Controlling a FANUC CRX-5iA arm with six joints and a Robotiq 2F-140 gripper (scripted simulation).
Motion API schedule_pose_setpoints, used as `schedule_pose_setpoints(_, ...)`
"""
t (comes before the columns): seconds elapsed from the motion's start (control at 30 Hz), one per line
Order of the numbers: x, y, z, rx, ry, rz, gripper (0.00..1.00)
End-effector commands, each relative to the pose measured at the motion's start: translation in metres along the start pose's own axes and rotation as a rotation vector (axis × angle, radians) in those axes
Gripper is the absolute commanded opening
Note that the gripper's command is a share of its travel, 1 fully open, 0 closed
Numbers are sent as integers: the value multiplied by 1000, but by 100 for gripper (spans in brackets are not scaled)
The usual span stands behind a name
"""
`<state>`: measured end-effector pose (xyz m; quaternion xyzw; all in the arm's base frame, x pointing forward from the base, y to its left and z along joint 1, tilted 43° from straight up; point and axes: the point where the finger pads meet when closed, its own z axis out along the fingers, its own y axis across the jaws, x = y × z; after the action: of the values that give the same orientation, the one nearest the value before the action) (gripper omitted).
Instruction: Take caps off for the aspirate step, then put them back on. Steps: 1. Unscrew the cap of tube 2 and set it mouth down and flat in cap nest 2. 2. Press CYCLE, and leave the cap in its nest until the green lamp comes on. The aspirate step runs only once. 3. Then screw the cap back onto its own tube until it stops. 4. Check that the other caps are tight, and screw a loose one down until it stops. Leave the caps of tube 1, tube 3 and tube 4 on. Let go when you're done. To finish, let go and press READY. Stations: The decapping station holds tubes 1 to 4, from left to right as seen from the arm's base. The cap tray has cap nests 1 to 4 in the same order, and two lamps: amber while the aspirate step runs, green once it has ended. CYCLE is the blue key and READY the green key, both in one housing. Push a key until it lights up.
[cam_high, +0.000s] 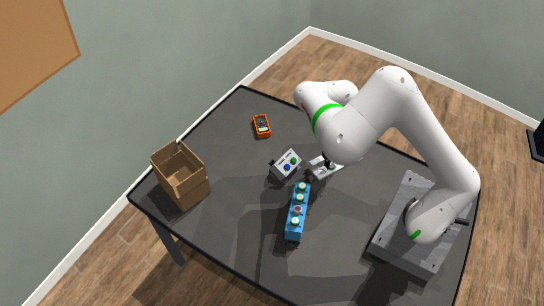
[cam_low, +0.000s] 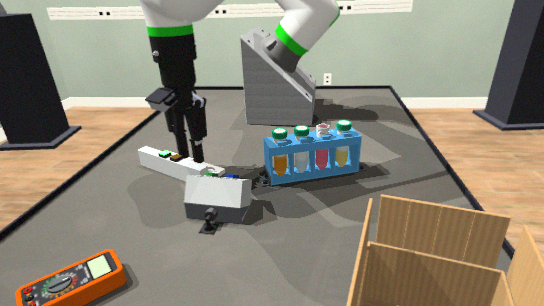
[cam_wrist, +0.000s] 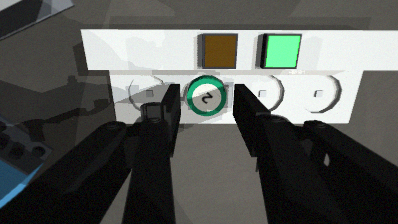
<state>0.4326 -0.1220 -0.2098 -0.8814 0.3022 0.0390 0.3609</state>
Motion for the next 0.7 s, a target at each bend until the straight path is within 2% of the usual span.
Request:
schedule_pose_setpoints(0.0, 1, 0, 0, 0, 2, -1, 36)
schedule_pose_setpoints(0.67, 1, 0, 9, 0, 2, -1, 36)
